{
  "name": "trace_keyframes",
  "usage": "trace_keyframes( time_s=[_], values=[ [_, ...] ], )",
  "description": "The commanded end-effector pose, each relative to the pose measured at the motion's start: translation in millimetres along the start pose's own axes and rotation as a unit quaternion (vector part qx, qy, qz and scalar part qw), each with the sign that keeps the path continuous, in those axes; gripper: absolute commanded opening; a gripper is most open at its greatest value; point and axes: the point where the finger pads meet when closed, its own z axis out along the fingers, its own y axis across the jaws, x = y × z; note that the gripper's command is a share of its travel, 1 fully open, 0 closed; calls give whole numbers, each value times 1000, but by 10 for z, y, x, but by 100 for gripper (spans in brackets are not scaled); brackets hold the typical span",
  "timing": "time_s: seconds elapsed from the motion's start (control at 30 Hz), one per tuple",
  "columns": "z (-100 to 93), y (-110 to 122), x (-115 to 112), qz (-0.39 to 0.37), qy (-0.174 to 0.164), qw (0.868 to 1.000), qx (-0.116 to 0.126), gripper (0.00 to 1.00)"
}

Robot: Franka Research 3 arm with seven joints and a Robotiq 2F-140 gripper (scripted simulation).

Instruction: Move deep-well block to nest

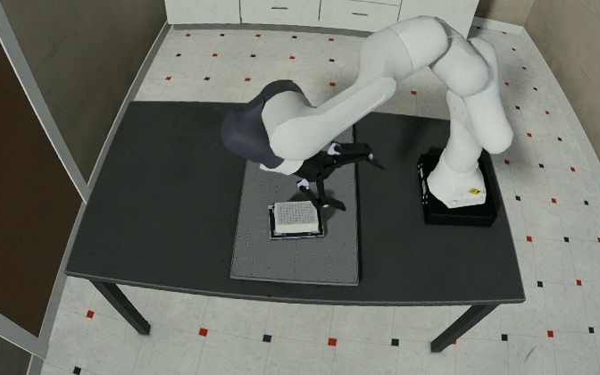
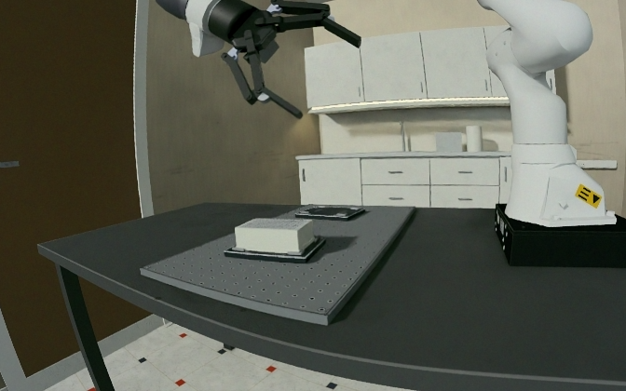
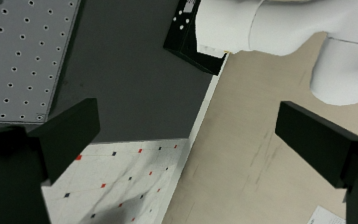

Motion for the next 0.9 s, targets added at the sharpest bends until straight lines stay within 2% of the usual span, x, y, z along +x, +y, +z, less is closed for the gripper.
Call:
trace_keyframes(
  time_s=[0.0, 0.53, 0.7, 0.87],
  values=[
    [-1, 0, 0, 0, 0, 1000, 0, 100],
    [-1, 0, 0, 0, 0, 1000, 0, 100],
    [15, -71, 34, -13, 0, 1000, 10, 100],
    [53, -242, 117, -45, 3, 998, 34, 100]
  ],
)
